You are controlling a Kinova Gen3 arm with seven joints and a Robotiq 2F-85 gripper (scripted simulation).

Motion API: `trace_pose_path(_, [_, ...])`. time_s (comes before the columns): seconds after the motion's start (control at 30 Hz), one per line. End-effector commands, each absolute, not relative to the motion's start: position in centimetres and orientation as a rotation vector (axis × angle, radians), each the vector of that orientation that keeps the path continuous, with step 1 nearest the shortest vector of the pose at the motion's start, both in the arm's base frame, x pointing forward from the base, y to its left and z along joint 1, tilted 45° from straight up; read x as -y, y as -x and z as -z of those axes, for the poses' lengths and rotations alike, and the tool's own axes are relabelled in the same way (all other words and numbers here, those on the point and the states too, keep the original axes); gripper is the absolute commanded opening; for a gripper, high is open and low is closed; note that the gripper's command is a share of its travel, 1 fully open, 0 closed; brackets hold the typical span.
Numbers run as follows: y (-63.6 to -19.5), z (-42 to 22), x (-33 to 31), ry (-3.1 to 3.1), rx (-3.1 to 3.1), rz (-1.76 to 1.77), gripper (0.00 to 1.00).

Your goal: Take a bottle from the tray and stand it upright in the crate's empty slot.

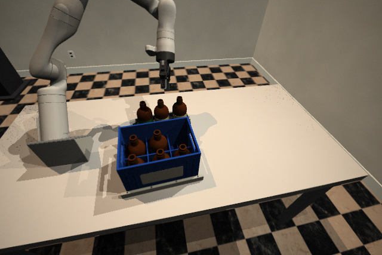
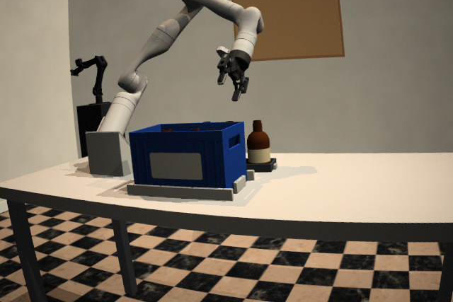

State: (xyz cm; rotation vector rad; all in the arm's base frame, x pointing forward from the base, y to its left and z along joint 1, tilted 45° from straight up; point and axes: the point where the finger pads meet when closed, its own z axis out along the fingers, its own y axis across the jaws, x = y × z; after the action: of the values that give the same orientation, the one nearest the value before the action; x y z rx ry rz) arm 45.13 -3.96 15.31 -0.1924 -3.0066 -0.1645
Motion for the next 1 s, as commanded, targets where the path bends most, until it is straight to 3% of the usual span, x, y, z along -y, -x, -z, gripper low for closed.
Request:
trace_pose_path(0.0, [-45.1, -14.5, 4.8, 0.224, 2.989, 0.180, 1.00])
trace_pose_path(0.97, [-44.8, -11.7, 7.3, 0.336, 2.910, 0.290, 1.00])
